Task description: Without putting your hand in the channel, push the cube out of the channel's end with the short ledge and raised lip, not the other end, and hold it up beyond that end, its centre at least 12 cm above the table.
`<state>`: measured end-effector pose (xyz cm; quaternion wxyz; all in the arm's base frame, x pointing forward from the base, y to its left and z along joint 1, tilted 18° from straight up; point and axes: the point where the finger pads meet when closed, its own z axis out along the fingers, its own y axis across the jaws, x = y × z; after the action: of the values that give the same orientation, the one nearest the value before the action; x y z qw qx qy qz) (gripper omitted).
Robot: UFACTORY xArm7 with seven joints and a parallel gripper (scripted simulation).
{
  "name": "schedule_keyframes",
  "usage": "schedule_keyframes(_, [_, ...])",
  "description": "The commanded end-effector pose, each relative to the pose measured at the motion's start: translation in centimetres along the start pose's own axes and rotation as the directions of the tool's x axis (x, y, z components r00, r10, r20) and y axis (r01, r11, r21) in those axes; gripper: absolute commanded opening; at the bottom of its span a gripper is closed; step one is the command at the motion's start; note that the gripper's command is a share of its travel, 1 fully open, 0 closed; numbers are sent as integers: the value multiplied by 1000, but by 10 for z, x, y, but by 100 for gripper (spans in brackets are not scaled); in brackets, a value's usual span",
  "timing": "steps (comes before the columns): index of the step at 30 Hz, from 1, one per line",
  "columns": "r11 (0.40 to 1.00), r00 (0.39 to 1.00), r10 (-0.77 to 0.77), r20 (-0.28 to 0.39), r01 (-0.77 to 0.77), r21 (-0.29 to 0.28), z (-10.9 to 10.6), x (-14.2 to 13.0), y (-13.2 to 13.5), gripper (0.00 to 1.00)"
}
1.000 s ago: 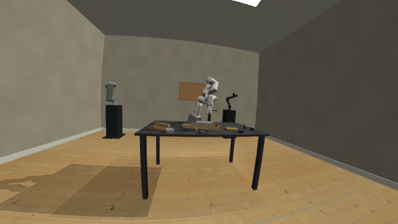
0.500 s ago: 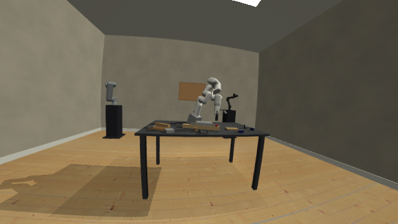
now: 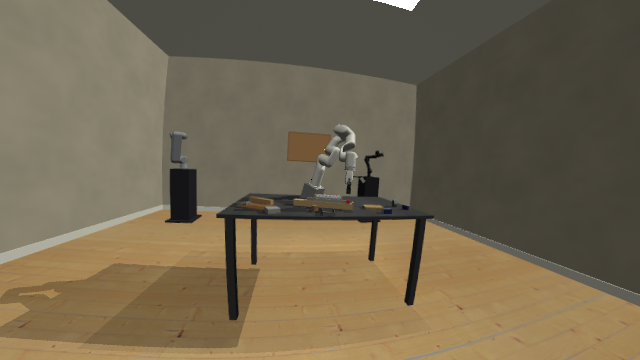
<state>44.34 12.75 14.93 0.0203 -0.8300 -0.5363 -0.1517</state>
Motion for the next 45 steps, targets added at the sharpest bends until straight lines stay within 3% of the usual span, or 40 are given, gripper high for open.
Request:
schedule_keyframes(1, [1000,1000,0,-2,0,-2,5,1,1,43])
schedule_keyframes(8, [1000,1000,0,-2,0,-2,43,1,1,43])
schedule_keyframes(17, [1000,1000,0,-2,0,-2,47,1,1,43])
schedule_keyframes(26, [1000,1000,0,-2,0,-2,67,1,2,43])
schedule_keyframes(42, [1000,1000,0,-2,0,-2,70,1,2,43])
schedule_keyframes(43, [1000,1000,0,-2,0,-2,70,1,2,0])
schedule_keyframes(45, [1000,1000,0,-2,0,-2,70,1,2,0])
